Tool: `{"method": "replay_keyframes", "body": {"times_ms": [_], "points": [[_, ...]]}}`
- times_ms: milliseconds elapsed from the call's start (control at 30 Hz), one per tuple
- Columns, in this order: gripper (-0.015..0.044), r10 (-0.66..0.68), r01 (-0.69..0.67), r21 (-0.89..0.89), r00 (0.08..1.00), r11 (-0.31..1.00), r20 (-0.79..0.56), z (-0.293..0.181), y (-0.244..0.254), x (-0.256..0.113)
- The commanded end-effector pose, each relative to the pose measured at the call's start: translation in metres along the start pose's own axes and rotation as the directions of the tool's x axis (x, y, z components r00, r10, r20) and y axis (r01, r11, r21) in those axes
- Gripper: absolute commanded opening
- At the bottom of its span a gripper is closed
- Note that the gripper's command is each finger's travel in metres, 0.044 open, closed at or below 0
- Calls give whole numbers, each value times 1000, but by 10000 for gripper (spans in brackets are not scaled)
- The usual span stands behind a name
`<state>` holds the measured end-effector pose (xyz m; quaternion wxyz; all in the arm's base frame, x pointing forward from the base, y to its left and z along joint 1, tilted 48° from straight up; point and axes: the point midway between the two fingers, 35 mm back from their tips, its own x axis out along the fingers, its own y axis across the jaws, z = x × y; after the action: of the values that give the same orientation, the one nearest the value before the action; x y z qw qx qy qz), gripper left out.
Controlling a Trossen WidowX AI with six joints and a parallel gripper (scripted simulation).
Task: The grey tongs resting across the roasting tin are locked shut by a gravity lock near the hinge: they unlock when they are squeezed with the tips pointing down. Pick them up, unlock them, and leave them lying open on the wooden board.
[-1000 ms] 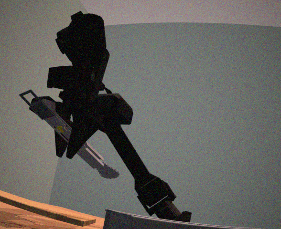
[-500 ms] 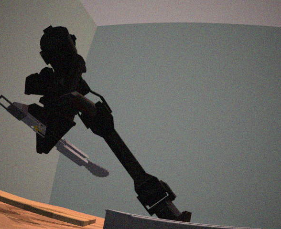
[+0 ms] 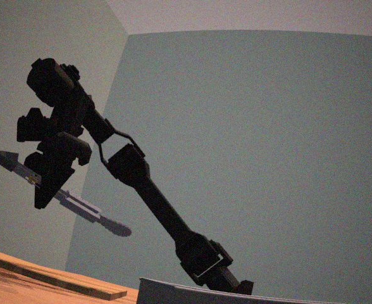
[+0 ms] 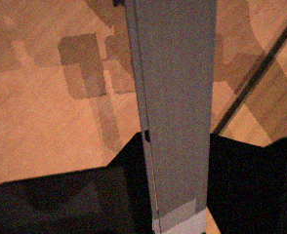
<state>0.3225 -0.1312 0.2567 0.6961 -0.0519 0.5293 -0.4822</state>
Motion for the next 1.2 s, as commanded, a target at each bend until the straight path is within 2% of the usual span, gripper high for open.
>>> {"method": "replay_keyframes", "body": {"times_ms": [0,433,900,1167], "points": [[-150,9,-10,95,1000,995,4,-4,-29,-3],[-150,-5,0,364,1000,931,12,-27,-114,-8],[-150,-45,19,628,999,778,26,-75,-192,-21],[-150,-51,21,653,998,757,27,-81,-199,-23]]}}
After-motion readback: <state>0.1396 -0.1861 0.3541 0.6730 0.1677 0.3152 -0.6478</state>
